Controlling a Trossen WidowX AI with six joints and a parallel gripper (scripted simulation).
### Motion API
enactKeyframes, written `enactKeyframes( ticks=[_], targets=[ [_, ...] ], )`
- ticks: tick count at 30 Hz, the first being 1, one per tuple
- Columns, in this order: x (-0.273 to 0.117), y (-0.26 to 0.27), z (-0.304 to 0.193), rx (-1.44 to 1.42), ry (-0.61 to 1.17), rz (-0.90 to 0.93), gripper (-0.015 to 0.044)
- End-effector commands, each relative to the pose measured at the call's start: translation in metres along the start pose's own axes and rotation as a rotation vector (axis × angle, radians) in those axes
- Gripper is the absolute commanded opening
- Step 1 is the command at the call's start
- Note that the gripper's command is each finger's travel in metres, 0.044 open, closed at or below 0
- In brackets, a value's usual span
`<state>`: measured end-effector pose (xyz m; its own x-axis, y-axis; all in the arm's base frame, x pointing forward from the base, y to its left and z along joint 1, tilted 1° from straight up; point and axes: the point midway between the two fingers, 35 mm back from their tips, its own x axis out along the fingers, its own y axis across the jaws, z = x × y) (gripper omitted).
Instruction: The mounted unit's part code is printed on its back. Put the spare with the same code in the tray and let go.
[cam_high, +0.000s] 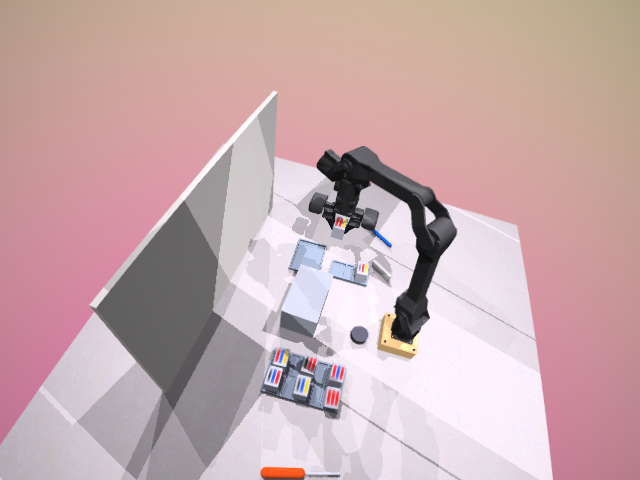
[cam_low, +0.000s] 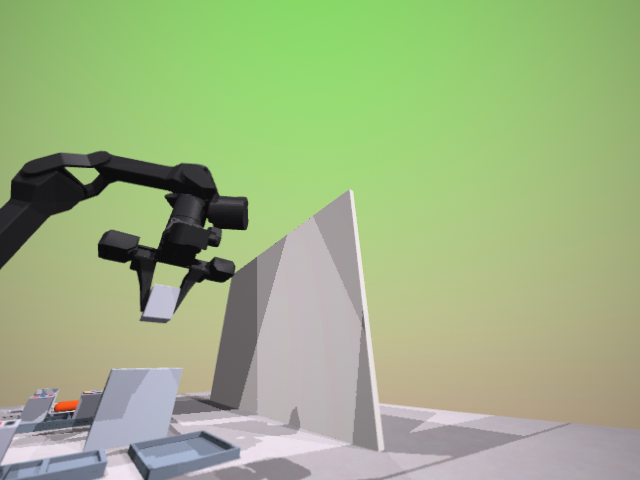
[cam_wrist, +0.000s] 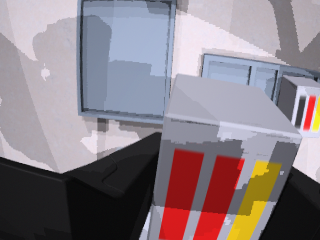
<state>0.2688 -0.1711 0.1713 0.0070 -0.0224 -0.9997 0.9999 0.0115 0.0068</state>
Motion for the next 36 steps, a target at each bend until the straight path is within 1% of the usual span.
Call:
enactKeyframes(
  ticks=[1,17,36],
  targets=[
    [-0.002,0.014,0.000,0.002,0.000,0.007,0.0000],
    [0.001,0.073,-0.001,0.002,0.001,0.013,0.0000],
    [0.013,0.077,0.000,0.002,0.001,0.013,0.0000]
  ],
)
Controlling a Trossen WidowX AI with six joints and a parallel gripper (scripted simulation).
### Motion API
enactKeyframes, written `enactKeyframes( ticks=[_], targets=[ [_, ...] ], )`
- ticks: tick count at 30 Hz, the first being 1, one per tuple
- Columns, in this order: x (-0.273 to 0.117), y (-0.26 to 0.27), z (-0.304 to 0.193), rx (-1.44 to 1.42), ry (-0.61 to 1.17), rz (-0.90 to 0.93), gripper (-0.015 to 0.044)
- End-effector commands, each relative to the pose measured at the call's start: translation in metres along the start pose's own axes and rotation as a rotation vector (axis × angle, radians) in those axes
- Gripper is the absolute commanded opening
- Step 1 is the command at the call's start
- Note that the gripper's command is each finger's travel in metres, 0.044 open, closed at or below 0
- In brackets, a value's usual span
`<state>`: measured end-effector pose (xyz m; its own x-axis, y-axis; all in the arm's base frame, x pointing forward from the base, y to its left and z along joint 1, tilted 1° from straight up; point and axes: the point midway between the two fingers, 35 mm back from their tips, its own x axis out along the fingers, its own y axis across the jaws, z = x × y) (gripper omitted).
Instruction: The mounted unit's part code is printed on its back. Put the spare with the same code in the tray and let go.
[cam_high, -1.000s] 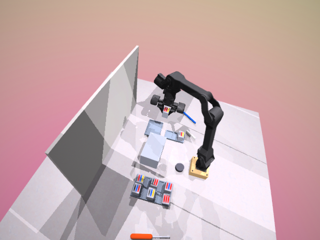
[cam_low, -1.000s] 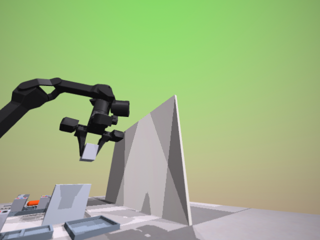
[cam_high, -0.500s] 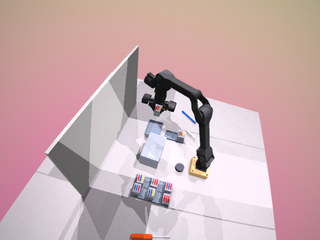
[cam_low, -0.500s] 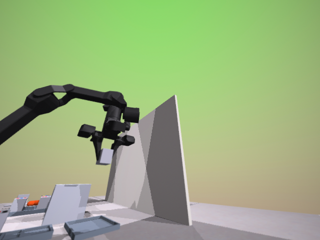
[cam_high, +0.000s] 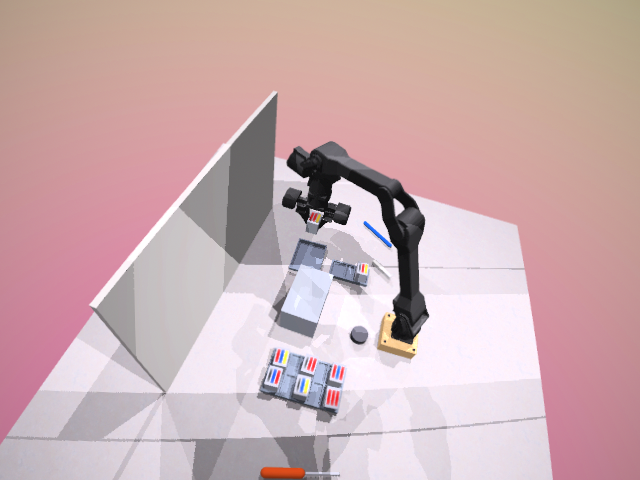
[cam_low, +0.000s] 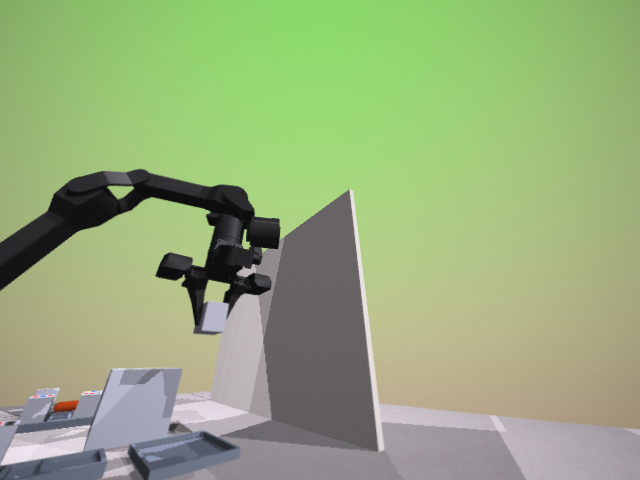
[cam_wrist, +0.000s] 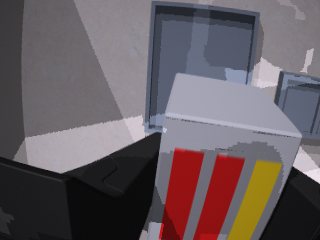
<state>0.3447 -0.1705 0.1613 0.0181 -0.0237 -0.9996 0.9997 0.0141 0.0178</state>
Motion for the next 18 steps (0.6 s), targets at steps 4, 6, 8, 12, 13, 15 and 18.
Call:
enactKeyframes(
  ticks=[4,6,8,12,13,15,18],
  targets=[
    [0.005,0.001,0.000,0.004,0.002,0.002,0.0000],
    [0.007,0.002,0.000,0.004,0.002,0.002,0.0000],
    [0.008,0.002,0.000,0.004,0.002,0.002,0.0000],
    [0.011,0.002,0.001,0.004,0.002,0.002,0.0000],
    [0.012,0.003,0.001,0.004,0.002,0.002,0.0000],
    [0.013,0.003,0.001,0.004,0.002,0.002,0.0000],
    [0.016,0.003,0.001,0.004,0.002,0.002,0.0000]
  ],
)
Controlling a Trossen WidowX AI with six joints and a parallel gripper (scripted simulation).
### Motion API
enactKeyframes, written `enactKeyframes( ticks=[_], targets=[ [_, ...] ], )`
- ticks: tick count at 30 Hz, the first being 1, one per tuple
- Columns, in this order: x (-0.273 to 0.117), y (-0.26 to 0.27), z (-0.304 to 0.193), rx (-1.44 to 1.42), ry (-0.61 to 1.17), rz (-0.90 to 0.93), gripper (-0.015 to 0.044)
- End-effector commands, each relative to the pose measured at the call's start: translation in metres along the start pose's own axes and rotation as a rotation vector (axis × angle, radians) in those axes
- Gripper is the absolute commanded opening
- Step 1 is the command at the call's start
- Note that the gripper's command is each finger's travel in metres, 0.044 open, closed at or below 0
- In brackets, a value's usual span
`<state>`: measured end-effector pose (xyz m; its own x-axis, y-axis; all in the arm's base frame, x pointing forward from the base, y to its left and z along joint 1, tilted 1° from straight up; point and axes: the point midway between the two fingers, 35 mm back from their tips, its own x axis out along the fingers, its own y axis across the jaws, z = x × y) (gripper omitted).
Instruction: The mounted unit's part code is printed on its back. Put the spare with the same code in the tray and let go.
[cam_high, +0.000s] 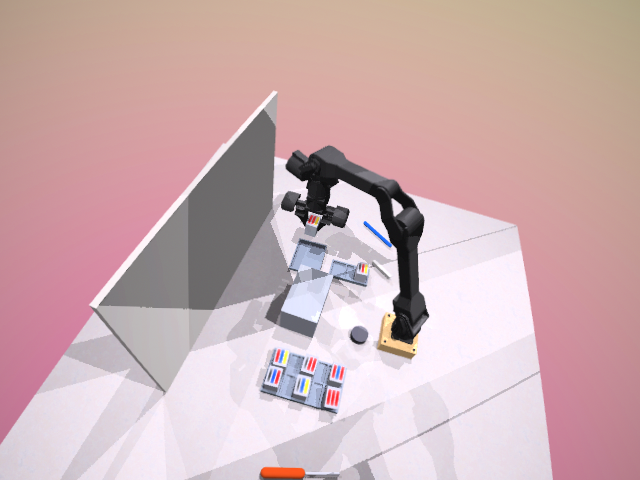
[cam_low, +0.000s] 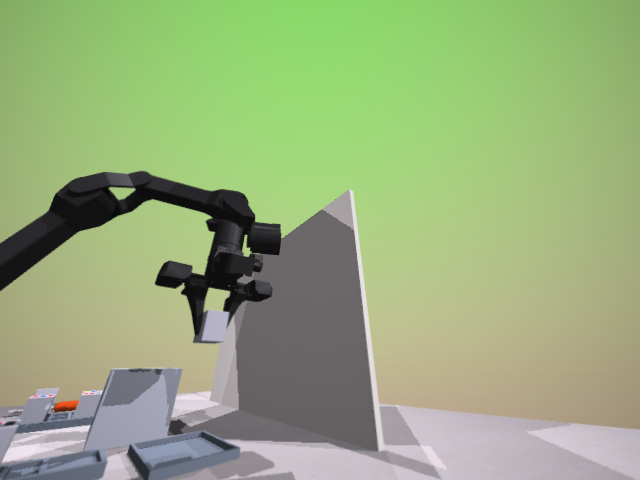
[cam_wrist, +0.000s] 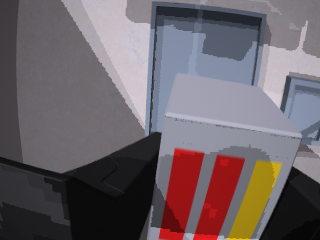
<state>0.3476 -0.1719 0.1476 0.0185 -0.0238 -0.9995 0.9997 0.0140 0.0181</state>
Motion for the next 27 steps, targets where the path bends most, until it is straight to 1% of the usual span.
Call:
enactKeyframes(
  ticks=[1,27],
  targets=[
    [0.003,0.001,0.000,0.004,0.002,0.002,0.0000],
    [0.023,0.003,0.001,0.004,0.002,0.002,0.0000]
  ],
)
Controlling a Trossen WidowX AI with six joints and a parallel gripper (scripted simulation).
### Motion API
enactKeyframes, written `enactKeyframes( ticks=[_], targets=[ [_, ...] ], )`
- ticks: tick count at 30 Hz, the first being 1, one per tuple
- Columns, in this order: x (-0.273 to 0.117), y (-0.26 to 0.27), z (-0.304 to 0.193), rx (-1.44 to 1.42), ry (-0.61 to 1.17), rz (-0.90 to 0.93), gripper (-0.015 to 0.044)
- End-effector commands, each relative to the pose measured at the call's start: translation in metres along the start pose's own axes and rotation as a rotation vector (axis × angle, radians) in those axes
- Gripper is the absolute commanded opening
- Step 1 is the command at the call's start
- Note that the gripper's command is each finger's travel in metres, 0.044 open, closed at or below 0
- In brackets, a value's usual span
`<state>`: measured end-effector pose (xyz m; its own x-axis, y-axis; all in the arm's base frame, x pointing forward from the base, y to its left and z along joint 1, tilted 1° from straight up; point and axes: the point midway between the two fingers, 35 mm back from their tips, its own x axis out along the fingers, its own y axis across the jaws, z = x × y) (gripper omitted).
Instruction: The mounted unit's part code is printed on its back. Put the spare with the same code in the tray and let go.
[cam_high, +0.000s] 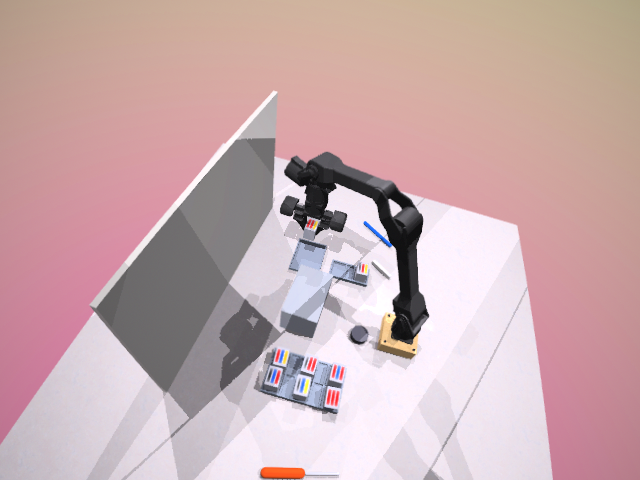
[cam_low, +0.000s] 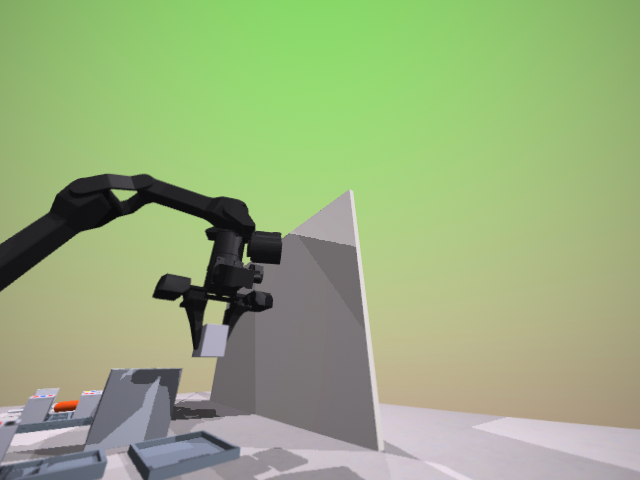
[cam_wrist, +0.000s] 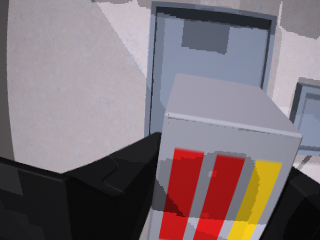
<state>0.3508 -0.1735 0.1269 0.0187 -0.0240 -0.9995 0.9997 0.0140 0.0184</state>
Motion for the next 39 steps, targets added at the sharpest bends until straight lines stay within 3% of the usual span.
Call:
enactKeyframes(
  ticks=[1,39],
  targets=[
    [0.003,0.000,0.000,0.004,0.002,0.002,0.0000],
    [0.032,0.002,0.000,0.004,0.002,0.002,0.0000]
  ],
)
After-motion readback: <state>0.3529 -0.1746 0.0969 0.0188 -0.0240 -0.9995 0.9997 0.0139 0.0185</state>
